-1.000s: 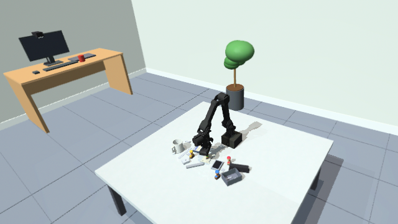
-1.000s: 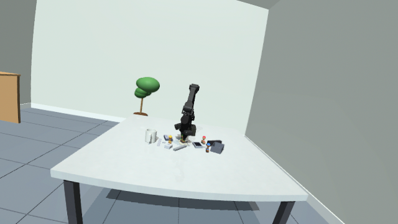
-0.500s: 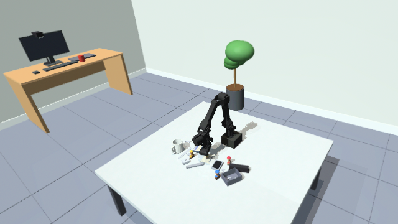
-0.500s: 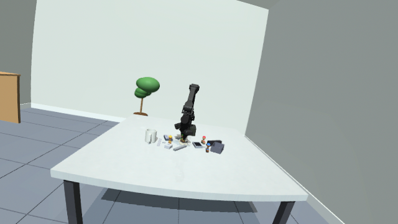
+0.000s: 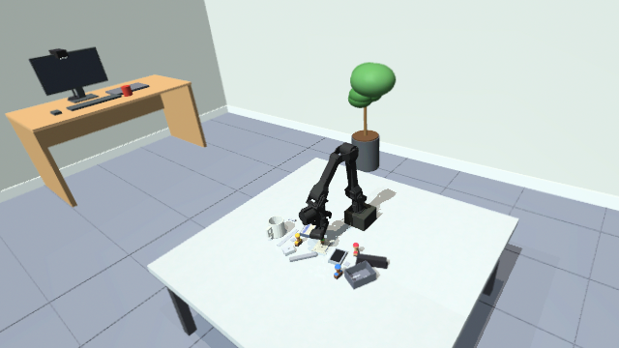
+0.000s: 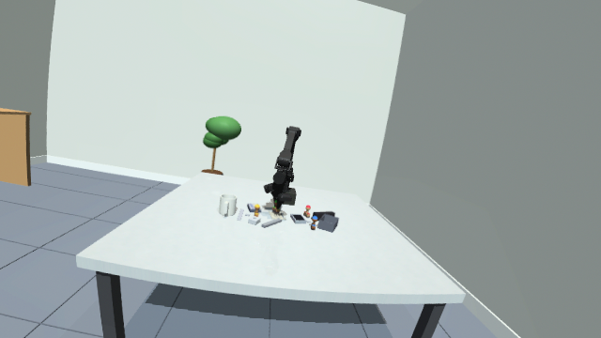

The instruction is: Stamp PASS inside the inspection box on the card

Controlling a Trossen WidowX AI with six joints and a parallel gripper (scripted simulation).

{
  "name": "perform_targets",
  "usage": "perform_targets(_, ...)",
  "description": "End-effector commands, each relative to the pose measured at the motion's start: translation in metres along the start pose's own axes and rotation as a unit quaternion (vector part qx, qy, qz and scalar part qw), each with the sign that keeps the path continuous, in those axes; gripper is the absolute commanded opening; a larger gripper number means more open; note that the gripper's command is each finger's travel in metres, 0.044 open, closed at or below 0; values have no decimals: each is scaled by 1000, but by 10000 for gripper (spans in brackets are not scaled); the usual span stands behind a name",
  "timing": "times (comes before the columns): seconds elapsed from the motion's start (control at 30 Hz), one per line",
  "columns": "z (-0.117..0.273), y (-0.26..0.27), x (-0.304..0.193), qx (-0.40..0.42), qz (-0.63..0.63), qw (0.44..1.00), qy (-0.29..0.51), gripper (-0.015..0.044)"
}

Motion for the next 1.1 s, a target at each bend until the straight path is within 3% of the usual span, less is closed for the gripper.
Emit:
perform_targets(0.0,7,2,0,5,-2,1000,0,0)
perform_targets(1.07,55,3,0,5,-2,1000,0,0)
Point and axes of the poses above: the point midway between the two fingers, 35 mm back from their tips, its own z axis back along the fingers, its own y axis across the jaws, x = y × z, the point moved 4 cm from there along z, back along the fingers, and after that the axes turned 15 degrees about -z, right-handed, at the moved point
